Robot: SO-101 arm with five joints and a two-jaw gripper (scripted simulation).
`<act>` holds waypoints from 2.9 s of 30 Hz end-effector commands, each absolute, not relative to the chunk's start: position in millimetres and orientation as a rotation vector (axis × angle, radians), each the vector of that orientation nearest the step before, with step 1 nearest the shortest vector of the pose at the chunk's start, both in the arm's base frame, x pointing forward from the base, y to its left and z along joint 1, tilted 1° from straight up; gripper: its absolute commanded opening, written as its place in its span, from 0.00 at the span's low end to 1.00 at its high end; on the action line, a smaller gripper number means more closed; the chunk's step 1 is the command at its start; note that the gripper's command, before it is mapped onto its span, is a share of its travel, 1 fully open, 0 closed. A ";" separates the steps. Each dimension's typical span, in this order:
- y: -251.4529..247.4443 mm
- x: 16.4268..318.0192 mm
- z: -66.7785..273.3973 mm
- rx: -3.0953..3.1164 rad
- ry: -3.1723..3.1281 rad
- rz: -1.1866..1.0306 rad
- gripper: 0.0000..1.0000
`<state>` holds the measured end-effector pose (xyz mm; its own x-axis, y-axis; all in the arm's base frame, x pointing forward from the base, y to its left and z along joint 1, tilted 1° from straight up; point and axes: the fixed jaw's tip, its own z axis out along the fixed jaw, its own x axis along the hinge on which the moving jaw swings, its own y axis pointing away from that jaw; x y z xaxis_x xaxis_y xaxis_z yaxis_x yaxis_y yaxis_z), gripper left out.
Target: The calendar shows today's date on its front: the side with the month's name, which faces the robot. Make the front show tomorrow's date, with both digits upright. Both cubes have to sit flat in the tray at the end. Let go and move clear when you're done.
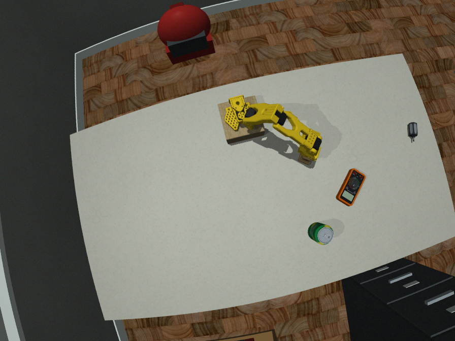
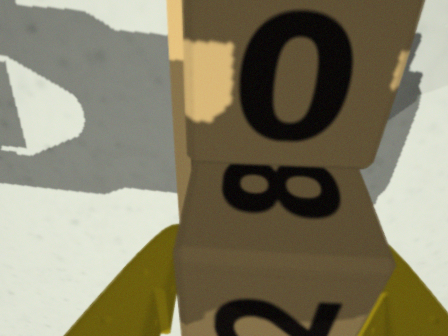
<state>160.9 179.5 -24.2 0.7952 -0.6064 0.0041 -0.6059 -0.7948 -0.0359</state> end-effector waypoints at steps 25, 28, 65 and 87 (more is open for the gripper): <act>175.8 160.1 -37.7 -2.953 1.011 -0.014 0.00; 175.8 160.1 -38.0 -2.953 1.011 -0.014 0.00; 175.9 160.1 -42.9 -2.953 1.011 -0.014 0.19; 175.9 160.1 -42.9 -2.953 1.011 -0.014 0.35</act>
<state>161.0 179.6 -39.0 0.7952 -0.6064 0.0040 -0.6059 -0.7947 -0.0359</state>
